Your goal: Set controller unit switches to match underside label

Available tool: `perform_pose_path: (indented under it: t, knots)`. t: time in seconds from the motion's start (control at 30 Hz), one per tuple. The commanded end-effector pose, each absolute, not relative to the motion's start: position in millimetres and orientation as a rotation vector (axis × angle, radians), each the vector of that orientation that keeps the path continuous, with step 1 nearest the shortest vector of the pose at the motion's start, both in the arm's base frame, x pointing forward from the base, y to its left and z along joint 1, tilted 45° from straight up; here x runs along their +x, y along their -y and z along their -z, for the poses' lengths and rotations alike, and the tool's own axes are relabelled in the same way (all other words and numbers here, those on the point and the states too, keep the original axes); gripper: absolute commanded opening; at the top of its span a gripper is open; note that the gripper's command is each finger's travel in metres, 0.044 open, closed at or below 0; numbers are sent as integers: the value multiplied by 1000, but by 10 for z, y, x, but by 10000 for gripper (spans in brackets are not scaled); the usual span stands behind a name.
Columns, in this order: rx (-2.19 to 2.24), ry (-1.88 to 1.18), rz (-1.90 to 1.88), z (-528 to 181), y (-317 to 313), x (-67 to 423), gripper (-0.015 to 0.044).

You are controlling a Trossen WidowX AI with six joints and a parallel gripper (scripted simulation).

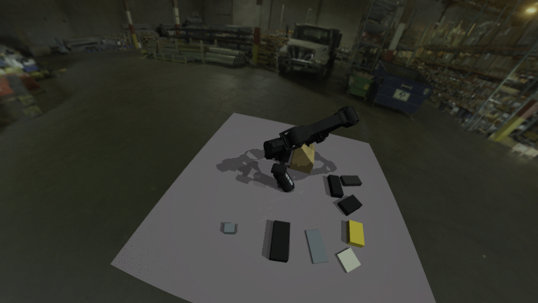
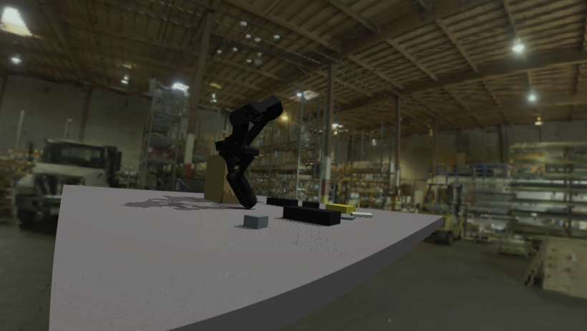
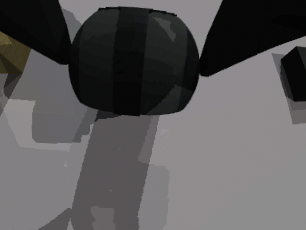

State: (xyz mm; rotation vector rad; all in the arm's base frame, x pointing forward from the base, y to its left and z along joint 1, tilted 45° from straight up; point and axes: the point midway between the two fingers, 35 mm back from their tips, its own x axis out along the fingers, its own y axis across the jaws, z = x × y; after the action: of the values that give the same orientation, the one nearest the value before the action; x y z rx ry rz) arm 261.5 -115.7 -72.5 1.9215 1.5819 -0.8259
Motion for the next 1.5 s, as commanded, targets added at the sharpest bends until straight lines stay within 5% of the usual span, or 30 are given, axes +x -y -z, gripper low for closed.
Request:
perform_pose_path:
  t: [0.0,1.47]
  knots:
    - [1939,-1594,818,676,1091,2611,336]
    - [1940,-1595,818,377,981,2648,336]
